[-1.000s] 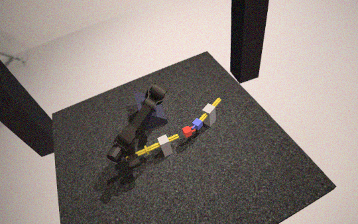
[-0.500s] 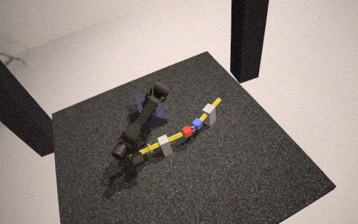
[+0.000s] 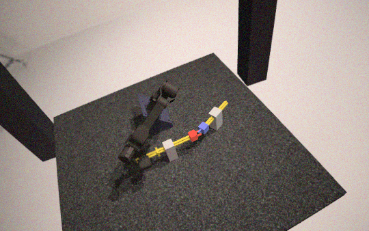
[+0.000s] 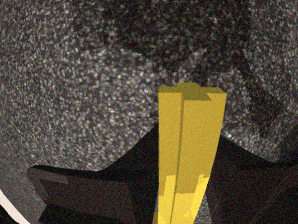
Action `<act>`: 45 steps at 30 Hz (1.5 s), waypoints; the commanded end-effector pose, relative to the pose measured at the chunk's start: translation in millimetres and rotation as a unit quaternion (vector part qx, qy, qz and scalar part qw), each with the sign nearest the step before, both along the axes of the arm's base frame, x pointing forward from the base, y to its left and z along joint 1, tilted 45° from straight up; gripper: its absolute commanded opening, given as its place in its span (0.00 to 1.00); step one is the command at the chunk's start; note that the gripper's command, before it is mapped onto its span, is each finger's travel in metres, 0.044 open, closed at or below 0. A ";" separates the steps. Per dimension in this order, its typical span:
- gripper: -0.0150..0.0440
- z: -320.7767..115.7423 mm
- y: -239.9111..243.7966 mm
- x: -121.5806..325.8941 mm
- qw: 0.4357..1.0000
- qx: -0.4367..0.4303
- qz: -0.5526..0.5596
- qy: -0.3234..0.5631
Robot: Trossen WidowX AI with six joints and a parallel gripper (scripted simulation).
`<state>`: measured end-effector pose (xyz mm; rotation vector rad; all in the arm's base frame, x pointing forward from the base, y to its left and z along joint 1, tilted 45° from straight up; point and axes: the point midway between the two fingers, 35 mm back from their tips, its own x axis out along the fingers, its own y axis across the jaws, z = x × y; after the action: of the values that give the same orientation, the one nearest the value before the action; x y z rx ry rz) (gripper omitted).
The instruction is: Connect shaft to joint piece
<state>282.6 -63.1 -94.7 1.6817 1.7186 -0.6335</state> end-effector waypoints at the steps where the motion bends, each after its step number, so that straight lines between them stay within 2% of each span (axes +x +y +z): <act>1: 0.25 8.8 10.3 -1.2 1.000 0.008 0.002 0.002; 34: 0.25 22.7 25.2 -4.1 1.000 0.005 0.003 0.005; 37: 0.37 22.7 25.2 -4.1 1.000 0.005 0.003 0.005; 42: 0.37 22.7 25.2 -4.1 1.000 0.005 0.003 0.005; 45: 0.50 22.7 25.2 -4.1 1.000 0.005 0.003 0.005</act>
<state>278.7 -37.9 -71.7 1.6834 1.7330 -0.6314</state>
